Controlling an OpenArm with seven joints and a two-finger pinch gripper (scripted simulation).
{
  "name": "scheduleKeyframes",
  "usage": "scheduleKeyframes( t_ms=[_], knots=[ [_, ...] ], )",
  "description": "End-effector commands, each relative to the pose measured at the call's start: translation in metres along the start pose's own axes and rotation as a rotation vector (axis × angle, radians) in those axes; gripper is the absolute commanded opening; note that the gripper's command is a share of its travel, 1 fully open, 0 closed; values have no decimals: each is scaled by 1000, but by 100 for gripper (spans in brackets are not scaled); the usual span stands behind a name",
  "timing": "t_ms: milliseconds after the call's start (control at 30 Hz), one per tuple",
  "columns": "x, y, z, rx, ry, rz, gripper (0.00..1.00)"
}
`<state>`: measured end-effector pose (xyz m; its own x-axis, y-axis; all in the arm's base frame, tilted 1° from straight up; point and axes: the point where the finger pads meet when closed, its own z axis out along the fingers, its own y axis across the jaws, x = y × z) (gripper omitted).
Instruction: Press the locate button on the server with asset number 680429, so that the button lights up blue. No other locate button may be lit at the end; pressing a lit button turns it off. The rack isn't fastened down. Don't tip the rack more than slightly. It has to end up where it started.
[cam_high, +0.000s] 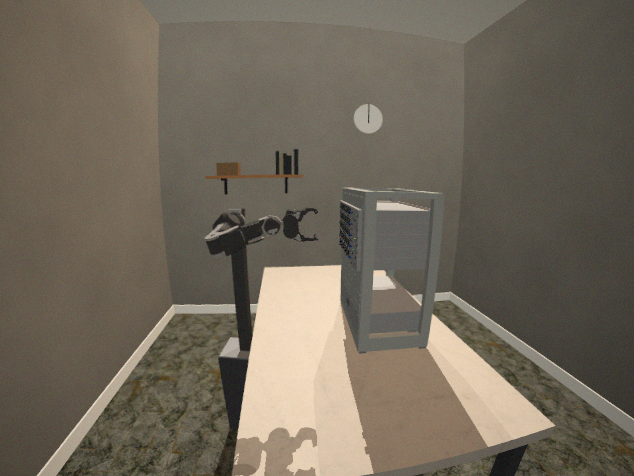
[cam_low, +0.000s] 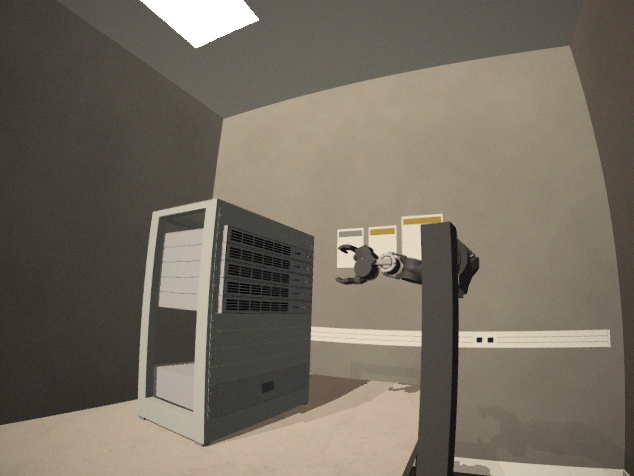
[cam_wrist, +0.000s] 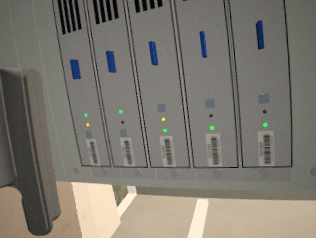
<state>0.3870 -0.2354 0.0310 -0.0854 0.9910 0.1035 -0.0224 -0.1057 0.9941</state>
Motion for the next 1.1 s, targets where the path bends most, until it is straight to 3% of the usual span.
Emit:
scheduleKeyframes(
  t_ms=[0, 267, 1067],
  knots=[
    [1, -1, -1, 6, 6, -29, 60],
    [1, -6, -2, 19, 10, -89, 60],
    [-1, -6, -3, 19, 10, -92, 60]
  ],
)
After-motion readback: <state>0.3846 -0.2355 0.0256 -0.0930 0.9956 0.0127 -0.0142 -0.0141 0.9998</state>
